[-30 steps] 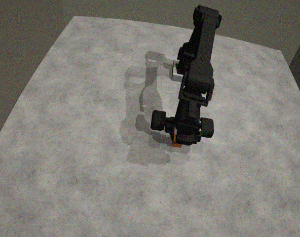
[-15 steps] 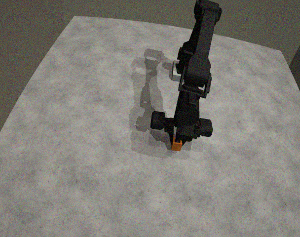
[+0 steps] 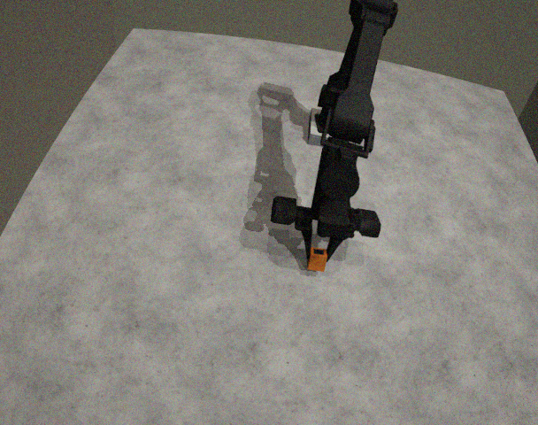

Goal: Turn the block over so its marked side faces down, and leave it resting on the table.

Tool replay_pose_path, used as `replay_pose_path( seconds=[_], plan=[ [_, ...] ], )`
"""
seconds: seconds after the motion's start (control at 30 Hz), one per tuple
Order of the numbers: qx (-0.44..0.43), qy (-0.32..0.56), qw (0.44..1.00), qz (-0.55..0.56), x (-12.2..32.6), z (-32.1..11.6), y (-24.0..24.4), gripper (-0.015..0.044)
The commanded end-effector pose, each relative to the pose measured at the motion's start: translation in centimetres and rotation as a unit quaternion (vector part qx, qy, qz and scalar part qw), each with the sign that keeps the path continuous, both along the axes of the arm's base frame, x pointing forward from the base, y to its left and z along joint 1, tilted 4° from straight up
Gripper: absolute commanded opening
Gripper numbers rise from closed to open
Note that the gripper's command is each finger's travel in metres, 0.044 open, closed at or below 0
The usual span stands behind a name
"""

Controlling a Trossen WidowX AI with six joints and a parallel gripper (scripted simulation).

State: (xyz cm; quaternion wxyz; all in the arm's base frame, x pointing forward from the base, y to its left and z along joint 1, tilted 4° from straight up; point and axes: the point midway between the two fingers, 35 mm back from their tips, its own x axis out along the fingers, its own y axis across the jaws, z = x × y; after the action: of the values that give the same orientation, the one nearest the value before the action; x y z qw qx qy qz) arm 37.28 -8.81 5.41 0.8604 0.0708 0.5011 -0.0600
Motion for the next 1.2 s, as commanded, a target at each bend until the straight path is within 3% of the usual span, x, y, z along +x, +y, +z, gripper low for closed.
replay_pose_path(
  seconds=[0.0, 1.17],
  plan=[
    [-0.003, -0.028, 1.000, -0.003, -0.1, 0.3, 0.1, 0.0000],
    [-0.044, -0.257, 0.965, -0.018, 0.4, -2.9, 0.1, 0.0000]
  ],
)
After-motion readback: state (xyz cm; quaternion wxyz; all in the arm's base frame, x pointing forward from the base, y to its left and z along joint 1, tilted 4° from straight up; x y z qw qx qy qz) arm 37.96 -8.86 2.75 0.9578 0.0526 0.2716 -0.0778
